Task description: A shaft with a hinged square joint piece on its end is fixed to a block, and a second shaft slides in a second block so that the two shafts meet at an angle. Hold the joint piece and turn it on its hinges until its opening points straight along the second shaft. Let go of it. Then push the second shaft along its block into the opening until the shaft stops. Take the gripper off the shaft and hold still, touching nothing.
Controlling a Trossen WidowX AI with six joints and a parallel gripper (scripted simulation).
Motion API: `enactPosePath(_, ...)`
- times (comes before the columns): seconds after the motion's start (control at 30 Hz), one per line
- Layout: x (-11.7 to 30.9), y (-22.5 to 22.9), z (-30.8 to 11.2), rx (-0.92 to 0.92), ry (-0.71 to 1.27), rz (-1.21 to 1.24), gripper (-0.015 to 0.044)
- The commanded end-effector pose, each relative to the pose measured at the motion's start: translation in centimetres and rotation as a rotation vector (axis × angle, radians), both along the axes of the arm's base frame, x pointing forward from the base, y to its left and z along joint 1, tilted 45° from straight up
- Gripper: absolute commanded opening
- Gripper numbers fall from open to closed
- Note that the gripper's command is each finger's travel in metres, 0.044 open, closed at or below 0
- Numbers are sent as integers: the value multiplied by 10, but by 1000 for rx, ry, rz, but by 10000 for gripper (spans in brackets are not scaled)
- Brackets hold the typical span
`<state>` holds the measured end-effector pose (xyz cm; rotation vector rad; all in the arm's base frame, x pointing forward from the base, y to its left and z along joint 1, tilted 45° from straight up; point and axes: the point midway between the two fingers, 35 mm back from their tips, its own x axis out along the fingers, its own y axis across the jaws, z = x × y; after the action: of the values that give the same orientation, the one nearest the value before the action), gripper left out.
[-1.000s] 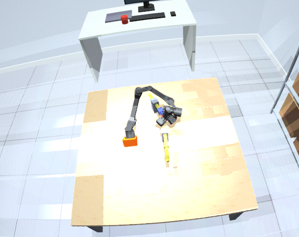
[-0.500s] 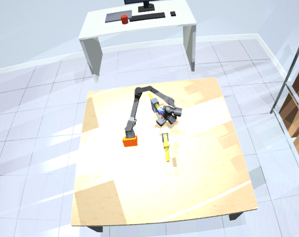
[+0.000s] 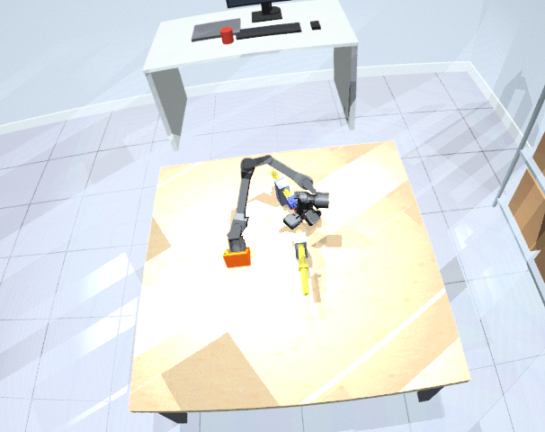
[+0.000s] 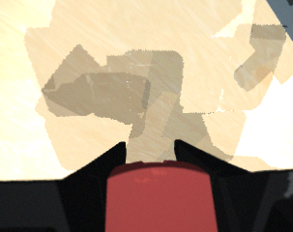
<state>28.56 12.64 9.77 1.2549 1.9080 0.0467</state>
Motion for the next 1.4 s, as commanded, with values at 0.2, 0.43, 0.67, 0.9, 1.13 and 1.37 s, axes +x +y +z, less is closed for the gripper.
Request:
enactPosePath(0.2,0,-8,-1,-117,17,-138,0)
enactPosePath(0.43,-1,-14,-1,-206,33,-223,0)
enactPosePath(0.67,-2,-19,-1,-296,60,-309,0)
enactPosePath(0.9,-2,-22,-1,-333,74,-344,0)
enactPosePath(1.13,-1,-22,-1,-333,74,-345,0)
enactPosePath(1.37,-1,-23,-1,-336,71,-346,0)
